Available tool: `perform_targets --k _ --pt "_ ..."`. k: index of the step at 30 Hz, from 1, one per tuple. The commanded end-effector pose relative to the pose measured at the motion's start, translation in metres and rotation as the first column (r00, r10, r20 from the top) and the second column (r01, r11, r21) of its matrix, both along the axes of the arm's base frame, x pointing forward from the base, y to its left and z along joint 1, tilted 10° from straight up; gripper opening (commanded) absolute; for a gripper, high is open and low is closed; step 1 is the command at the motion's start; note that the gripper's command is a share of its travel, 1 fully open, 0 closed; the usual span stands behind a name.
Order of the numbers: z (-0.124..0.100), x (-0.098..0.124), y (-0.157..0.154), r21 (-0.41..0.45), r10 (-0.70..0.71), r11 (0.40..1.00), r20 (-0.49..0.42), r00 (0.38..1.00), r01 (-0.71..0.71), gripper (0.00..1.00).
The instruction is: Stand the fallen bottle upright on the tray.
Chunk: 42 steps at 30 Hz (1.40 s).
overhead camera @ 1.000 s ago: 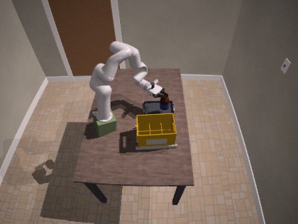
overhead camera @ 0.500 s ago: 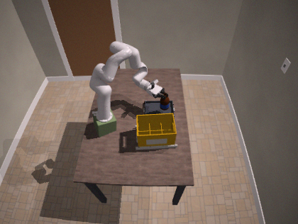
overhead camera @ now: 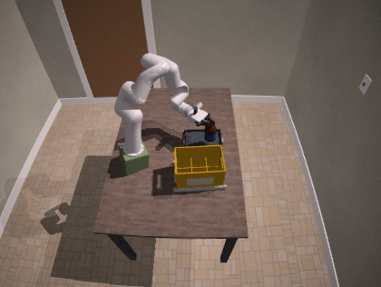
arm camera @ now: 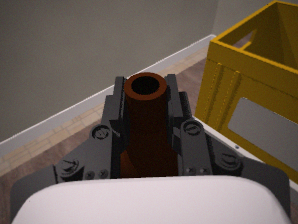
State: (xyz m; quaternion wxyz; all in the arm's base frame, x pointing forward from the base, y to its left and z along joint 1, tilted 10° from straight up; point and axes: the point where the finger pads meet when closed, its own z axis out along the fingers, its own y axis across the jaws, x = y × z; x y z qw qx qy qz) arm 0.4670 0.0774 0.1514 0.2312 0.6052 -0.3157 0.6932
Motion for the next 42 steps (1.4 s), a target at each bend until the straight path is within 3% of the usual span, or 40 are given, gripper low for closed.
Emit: perform_targets --k 1,42 --pt "-0.001 0.001 0.001 0.001 0.0 1.0 0.003 1.0 0.0 0.0" --pt "-0.041 0.007 0.003 0.001 0.0 1.0 0.003 1.0 0.0 0.0"
